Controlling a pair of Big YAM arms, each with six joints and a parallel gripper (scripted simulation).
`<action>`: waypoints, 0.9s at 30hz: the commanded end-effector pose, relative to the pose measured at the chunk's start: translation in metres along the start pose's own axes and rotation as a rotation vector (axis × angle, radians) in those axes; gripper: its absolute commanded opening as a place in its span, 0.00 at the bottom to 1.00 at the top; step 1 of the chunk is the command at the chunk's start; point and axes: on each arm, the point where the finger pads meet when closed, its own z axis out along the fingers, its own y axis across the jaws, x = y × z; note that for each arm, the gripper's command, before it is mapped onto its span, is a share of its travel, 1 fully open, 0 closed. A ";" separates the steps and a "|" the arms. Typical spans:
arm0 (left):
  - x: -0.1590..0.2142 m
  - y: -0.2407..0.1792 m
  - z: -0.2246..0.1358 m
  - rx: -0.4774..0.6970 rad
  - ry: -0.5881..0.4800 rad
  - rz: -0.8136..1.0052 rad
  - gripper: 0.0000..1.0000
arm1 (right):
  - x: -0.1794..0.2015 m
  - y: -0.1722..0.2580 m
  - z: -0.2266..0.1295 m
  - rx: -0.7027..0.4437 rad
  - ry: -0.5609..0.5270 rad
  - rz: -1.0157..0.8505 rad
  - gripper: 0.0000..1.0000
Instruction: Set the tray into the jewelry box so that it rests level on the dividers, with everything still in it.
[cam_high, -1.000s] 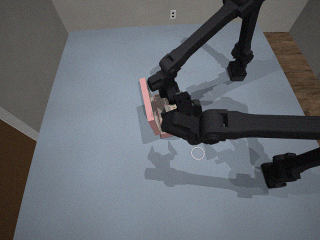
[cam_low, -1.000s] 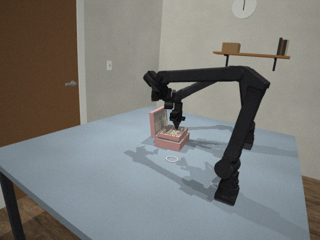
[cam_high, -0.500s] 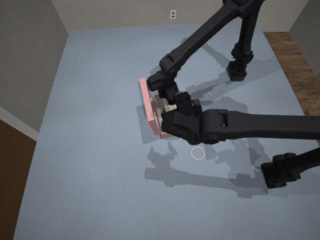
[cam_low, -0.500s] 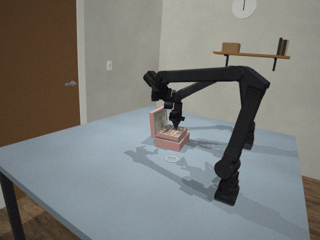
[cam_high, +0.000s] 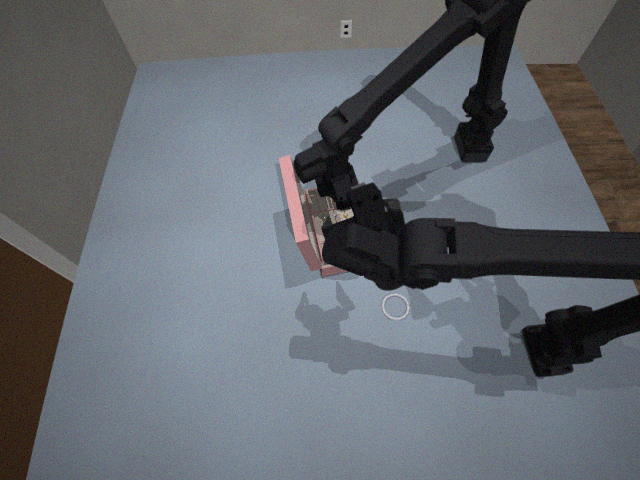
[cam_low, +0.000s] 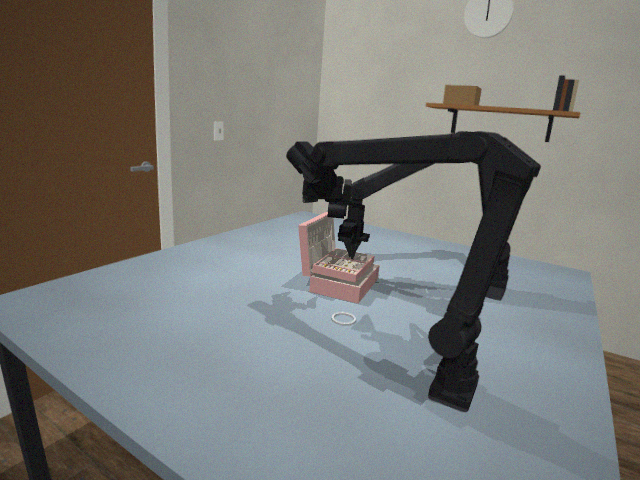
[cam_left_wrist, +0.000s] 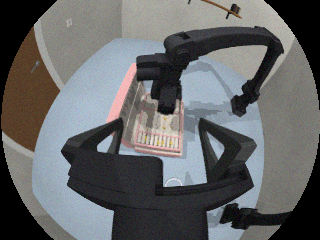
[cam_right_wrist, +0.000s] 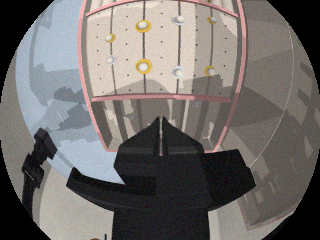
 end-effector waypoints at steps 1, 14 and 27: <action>-0.018 0.001 -0.008 -0.015 -0.021 0.036 1.00 | -0.003 -0.001 -0.013 0.019 -0.011 -0.009 0.00; -0.018 0.001 -0.008 -0.015 -0.021 0.036 1.00 | -0.001 0.004 0.019 -0.012 -0.003 -0.009 0.00; -0.018 0.001 -0.008 -0.015 -0.021 0.036 1.00 | -0.004 -0.006 0.003 0.025 -0.013 -0.009 0.00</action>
